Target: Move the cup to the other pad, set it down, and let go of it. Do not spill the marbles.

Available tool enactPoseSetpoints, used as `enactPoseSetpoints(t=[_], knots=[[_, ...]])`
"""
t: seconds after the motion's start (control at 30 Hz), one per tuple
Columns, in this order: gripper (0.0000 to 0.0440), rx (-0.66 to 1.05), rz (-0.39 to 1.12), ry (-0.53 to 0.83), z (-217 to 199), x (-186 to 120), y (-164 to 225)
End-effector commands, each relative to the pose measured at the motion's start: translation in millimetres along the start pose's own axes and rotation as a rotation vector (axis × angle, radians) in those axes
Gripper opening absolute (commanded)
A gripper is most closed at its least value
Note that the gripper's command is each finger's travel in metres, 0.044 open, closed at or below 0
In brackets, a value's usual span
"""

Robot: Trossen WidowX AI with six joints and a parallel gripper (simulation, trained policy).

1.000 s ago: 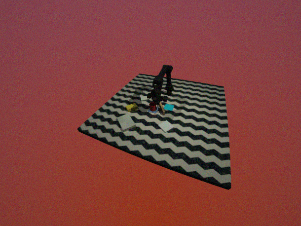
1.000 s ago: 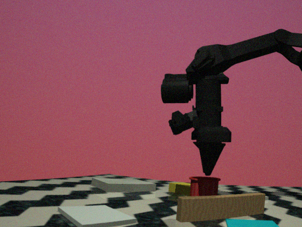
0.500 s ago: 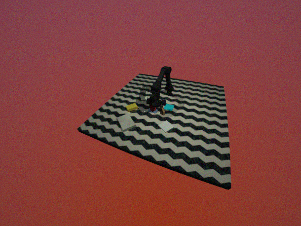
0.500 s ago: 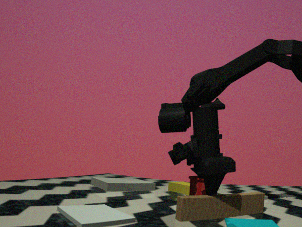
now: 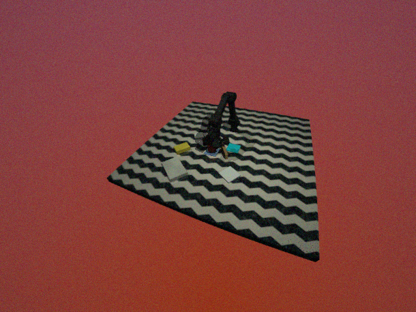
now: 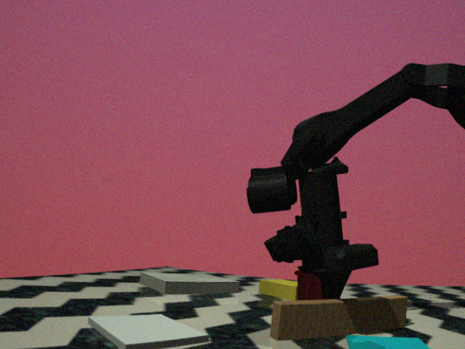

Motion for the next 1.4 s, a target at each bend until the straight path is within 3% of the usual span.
enactPoseSetpoints(t=[0.0, 0.67, 1.37], knots=[[0.0002, -0.033, -0.016, 0.009, 0.9, -12.1, 1.6], [0.0000, -0.158, -0.077, 0.045, 39.3, -66.5, -7.4], [0.0000, -0.270, -0.144, 0.106, 103.4, -78.5, -32.7]])
Point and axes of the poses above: the point midway between the two fingers, 35 mm back from their tips, its own x axis out along the fingers, its own z axis across the jaws, y = z × x, the point moved 8 cm from there along -x, back along the fingers, and after that the axes turned 13 degrees about -x, right-handed, at the moved point
